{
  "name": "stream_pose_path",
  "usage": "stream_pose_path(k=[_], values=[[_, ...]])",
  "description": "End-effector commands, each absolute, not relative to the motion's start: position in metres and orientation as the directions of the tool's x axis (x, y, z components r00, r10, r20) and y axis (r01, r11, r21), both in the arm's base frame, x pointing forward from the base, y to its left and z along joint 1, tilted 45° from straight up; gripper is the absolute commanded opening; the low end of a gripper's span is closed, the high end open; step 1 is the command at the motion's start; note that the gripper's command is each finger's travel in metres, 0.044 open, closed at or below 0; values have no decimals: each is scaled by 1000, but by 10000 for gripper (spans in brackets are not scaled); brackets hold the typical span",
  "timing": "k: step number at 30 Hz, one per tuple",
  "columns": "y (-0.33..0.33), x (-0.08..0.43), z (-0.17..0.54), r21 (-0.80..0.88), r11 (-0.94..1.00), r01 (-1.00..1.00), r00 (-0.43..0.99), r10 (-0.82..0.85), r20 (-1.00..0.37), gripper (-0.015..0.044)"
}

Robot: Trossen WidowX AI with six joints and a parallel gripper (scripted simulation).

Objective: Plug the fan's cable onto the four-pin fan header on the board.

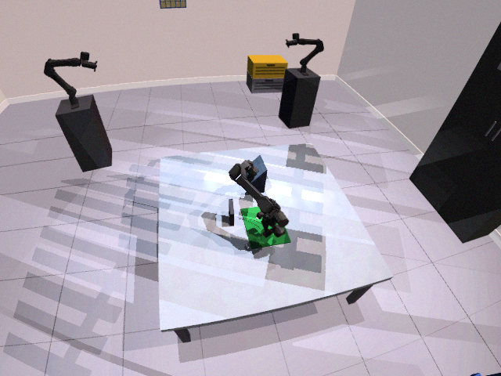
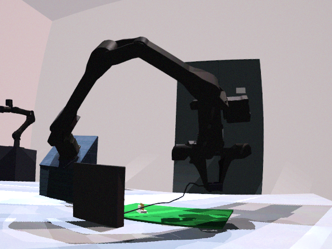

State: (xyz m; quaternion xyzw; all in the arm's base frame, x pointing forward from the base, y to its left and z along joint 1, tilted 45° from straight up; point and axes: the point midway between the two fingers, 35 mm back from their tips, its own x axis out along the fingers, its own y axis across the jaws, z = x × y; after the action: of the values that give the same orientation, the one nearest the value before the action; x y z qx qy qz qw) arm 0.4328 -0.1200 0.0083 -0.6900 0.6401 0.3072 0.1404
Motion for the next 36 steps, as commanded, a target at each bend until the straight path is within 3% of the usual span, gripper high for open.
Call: stream_pose_path(k=[1, 21, 36], values=[[-128, 434, 18, 105, -55, -993, -23, -783, -622, 0], [-171, 430, 62, -321, 432, -843, -93, -705, -703, 0], [-177, 425, 54, -277, 480, -833, -98, -619, -779, 0]])
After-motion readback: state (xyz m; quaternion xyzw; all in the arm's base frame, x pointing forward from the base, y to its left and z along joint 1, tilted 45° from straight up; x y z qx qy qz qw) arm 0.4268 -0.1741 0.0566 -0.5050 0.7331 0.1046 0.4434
